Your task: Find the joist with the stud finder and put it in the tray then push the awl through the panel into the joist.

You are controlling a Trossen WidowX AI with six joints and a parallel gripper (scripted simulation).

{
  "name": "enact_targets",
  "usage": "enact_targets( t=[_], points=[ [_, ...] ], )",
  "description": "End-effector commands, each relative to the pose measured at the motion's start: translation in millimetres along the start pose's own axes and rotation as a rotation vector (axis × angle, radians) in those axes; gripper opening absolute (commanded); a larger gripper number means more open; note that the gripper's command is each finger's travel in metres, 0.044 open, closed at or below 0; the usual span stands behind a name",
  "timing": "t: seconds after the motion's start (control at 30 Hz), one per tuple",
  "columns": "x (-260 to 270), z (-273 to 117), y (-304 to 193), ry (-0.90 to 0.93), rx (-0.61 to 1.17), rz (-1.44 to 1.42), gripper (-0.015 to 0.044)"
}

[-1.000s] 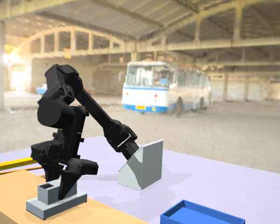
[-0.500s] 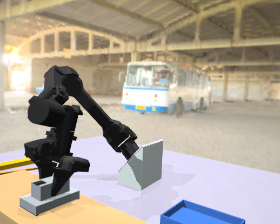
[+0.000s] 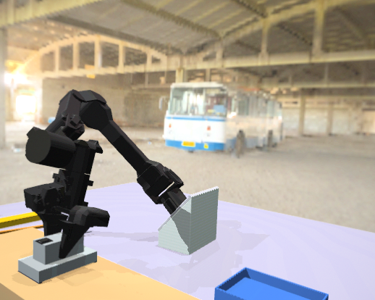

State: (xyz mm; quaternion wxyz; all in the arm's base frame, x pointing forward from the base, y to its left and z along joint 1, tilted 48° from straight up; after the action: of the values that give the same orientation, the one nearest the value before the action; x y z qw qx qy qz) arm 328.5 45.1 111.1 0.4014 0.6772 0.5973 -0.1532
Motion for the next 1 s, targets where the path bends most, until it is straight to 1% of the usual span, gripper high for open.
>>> enact_targets(
  t=[0.0, 0.97],
  points=[
    [-9.5, 0.5, 0.7, -0.004, -0.001, 0.0, 0.0],
    [-62.6, 0.3, 8.4, -0.006, -0.001, -0.001, 0.0]
  ],
)
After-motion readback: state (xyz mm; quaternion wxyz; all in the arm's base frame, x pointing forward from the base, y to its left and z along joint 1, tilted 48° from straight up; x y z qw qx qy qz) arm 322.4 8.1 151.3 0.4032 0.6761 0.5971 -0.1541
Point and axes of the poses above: the point midway between the two fingers, 35 mm back from their tips, its own z axis out along the fingers, its own x axis across the jaws, y = z × x, the point moved 9 cm from there along -z, back along the fingers, and after that the axes turned 8 degrees about z, right-handed, at the moved point
